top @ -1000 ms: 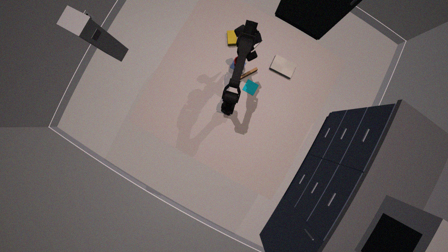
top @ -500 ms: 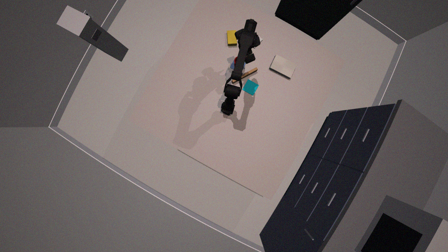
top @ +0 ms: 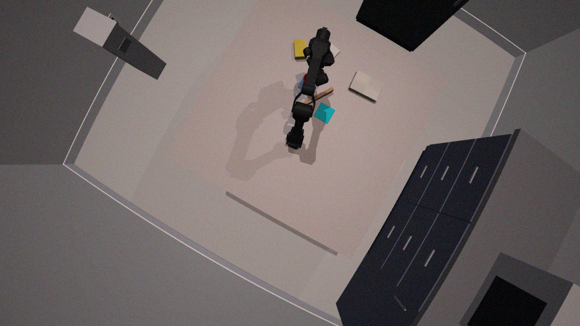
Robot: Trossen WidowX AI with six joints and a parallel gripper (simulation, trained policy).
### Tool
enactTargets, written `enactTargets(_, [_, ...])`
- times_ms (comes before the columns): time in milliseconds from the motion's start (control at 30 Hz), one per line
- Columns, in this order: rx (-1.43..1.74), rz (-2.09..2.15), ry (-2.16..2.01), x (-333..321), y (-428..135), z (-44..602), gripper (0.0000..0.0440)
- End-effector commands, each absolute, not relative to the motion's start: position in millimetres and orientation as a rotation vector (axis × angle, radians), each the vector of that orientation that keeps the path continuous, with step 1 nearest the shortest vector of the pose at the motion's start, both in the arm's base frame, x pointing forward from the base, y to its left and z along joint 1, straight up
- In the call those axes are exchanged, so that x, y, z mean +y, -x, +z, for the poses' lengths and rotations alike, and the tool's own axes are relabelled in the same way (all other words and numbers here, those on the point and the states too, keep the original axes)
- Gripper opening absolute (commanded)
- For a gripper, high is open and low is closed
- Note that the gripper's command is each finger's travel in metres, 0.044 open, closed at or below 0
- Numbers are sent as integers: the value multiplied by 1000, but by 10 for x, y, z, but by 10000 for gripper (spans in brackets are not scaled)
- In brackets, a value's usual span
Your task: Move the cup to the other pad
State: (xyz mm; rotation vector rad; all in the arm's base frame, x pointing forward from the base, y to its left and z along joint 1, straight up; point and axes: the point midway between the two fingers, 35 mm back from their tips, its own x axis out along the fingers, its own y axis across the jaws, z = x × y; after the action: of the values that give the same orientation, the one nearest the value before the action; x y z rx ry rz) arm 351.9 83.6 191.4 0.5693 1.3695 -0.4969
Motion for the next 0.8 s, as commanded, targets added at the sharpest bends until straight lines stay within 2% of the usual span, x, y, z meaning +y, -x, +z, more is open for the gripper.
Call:
enactTargets(0, [1406, -539, -549, 817, -3489, 1800, 157])
enactTargets(767, [1524, -664, -460, 775, -3376, 1017, 180])
